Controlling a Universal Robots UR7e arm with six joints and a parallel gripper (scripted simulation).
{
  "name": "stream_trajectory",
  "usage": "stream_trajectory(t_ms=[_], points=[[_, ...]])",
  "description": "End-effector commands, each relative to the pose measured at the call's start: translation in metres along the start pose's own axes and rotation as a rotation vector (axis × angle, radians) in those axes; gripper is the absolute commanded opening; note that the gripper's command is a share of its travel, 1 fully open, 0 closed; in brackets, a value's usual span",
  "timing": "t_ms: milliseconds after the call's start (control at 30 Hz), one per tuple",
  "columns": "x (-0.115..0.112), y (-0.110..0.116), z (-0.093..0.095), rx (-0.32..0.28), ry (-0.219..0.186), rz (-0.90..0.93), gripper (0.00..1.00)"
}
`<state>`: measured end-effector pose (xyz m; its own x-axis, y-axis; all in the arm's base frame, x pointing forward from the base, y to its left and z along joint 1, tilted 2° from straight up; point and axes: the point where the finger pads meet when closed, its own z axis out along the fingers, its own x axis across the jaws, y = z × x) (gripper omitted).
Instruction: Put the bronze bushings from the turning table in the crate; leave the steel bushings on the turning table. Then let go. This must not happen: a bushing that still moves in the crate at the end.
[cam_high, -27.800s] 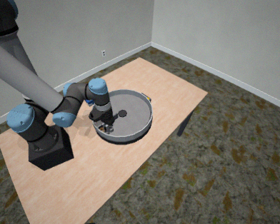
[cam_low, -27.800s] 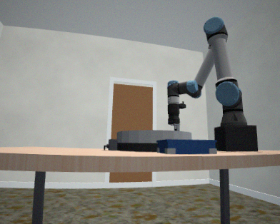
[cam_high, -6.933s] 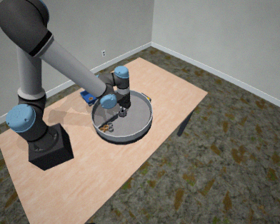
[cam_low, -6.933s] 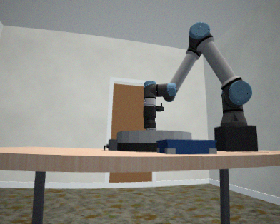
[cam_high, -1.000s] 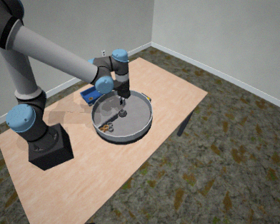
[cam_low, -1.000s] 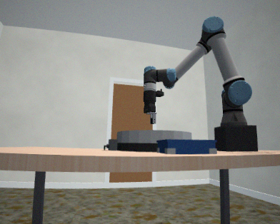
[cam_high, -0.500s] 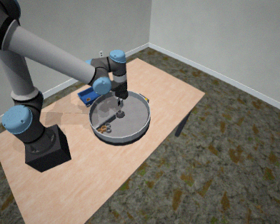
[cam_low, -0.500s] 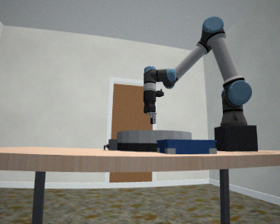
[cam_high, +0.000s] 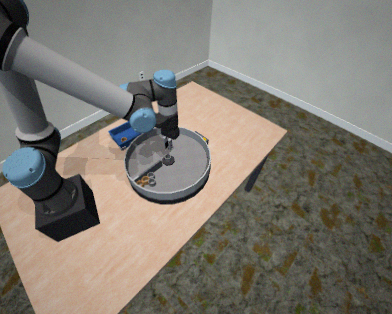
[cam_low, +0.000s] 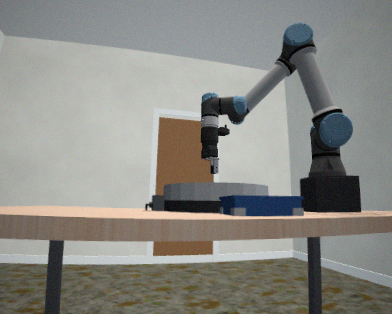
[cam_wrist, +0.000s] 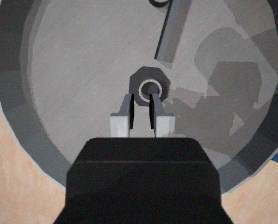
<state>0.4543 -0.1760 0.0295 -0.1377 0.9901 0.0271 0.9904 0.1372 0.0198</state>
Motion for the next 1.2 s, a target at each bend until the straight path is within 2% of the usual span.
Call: stream_trajectory(t_ms=[0,567,600,733,1133,1167], points=[[0.0,0.0,-0.001,-0.001,-0.001,0.0,0.42],[0.0,0.0,-0.001,-0.001,-0.001,0.0,0.42],[0.001,-0.009,0.001,-0.001,-0.001,0.0,0.4],[0.007,-0.046,0.006,-0.001,-0.001,0.0,0.4],[0.007,-0.046,0.006,-0.001,-0.001,0.0,0.4],[0.009,-0.055,0.008,0.0,-0.001,0.0,0.4]])
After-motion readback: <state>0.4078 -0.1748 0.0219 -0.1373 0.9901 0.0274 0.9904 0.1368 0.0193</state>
